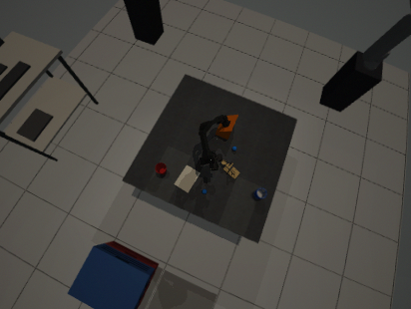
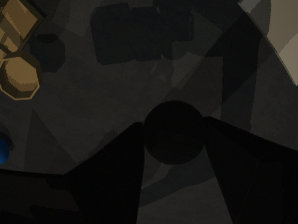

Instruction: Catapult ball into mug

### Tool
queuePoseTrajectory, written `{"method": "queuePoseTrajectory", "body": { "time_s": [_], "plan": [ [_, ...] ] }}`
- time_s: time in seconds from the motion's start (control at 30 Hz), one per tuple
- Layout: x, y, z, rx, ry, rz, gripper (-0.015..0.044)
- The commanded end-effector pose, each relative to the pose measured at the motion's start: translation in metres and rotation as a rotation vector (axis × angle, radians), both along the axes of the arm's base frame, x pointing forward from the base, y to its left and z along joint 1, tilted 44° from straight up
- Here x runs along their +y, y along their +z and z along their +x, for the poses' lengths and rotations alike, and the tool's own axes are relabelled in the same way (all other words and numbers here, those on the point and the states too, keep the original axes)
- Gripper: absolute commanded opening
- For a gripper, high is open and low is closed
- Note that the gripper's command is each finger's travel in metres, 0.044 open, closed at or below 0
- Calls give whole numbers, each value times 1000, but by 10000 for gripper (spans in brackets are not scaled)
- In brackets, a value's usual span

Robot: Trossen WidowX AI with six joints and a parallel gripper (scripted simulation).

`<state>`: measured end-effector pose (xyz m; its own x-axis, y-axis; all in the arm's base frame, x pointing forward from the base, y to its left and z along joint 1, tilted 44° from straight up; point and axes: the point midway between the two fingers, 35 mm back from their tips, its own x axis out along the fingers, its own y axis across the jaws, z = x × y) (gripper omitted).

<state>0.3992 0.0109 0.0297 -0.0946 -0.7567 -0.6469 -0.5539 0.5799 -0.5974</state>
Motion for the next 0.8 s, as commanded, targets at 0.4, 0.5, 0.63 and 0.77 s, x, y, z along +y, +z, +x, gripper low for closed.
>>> {"method": "queuePoseTrajectory", "body": {
  "time_s": [0.4, 0.5, 0.63, 0.77],
  "plan": [
    [59, -81, -39, 406, 261, -105, 0],
    [67, -94, -49, 476, 305, -130, 0],
    [72, -103, -56, 530, 338, -150, 0],
    [72, -104, -57, 530, 338, -150, 0]
  ]
}}
